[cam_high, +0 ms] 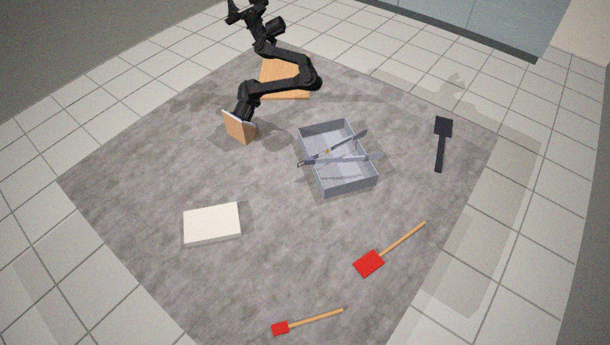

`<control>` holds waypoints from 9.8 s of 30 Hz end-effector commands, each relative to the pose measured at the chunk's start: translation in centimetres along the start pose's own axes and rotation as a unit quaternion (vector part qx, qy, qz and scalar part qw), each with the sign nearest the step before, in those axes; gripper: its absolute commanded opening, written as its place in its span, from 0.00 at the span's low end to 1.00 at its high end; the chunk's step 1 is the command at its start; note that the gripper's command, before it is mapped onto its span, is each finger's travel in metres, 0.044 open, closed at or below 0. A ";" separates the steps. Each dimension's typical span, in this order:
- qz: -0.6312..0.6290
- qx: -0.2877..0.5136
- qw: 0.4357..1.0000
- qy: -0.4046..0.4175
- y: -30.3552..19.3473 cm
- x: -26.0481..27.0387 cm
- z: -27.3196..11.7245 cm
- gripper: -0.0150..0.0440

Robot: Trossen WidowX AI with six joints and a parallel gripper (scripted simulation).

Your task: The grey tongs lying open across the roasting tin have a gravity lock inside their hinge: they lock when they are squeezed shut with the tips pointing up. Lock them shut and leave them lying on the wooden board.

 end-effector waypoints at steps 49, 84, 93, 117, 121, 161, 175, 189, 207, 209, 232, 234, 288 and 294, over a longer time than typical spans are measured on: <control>0.117 0.668 0.501 -0.537 -7.2 -21.2 -34.4 1.00; 0.083 -0.070 -0.085 -0.991 29.4 -8.2 -47.1 1.00; 0.101 -0.255 -0.144 -0.951 32.3 -3.6 -47.1 1.00; 0.125 -0.709 -0.248 -0.648 37.1 7.0 -45.2 1.00; 0.125 -0.709 -0.248 -0.648 37.1 7.0 -45.4 1.00; 0.124 -0.709 -0.248 -0.648 34.1 7.9 -51.0 1.00; 0.125 -0.709 -0.247 -0.648 32.8 8.2 -52.8 1.00; 0.125 -0.708 -0.247 -0.650 32.2 8.3 -53.5 0.84; 0.125 -0.708 -0.247 -0.650 32.2 8.3 -53.5 0.64; 0.125 -0.708 -0.247 -0.650 32.2 8.3 -53.5 0.62; 0.125 -0.708 -0.247 -0.650 32.2 8.3 -53.5 0.36; 0.125 -0.708 -0.247 -0.650 32.2 8.3 -53.5 0.34; 0.121 -0.681 -0.237 -0.682 34.0 -2.1 -41.7 0.00; 0.129 -0.648 -0.231 -0.714 31.4 -5.3 -40.8 0.00</control>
Point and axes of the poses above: the point midway between the two fingers, 35 mm back from their tips, its own z axis out along the fingers, its own x axis across the jaws, y = z × x, the point moved 4 cm from there along -z, back along the fingers, and after that the axes turned 12 degrees about -z, right-handed, at the moved point
